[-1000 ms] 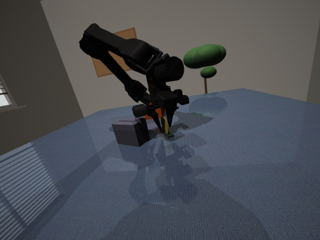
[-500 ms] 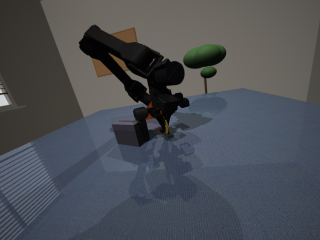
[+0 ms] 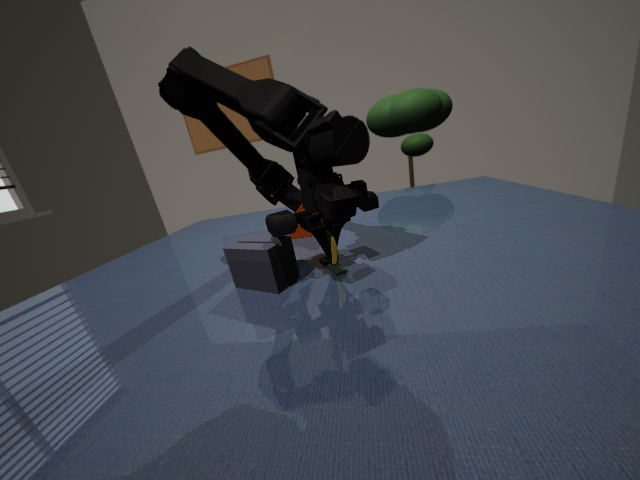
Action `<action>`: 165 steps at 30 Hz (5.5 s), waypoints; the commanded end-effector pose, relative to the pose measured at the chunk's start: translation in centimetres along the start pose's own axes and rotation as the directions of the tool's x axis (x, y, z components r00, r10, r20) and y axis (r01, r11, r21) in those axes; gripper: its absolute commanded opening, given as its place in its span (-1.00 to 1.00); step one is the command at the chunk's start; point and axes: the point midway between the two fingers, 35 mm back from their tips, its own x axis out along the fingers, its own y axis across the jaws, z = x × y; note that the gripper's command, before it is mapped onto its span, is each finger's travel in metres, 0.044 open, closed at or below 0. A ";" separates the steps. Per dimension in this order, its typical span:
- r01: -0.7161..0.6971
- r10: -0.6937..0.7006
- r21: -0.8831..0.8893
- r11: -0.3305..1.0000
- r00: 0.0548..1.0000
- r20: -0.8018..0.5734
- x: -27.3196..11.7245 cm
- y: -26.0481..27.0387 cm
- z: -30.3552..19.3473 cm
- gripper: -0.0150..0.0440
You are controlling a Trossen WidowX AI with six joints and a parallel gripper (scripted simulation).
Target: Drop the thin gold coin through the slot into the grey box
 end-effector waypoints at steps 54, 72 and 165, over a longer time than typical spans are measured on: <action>0.010 -0.010 -0.561 0.828 1.000 0.003 -8.9 -0.9 -0.5 -0.49; 0.009 -0.008 -0.631 0.776 1.000 0.005 -9.0 -3.2 -0.7 -0.49; 0.000 -0.007 -0.631 0.776 1.000 -0.008 -8.0 -11.7 -2.7 -0.49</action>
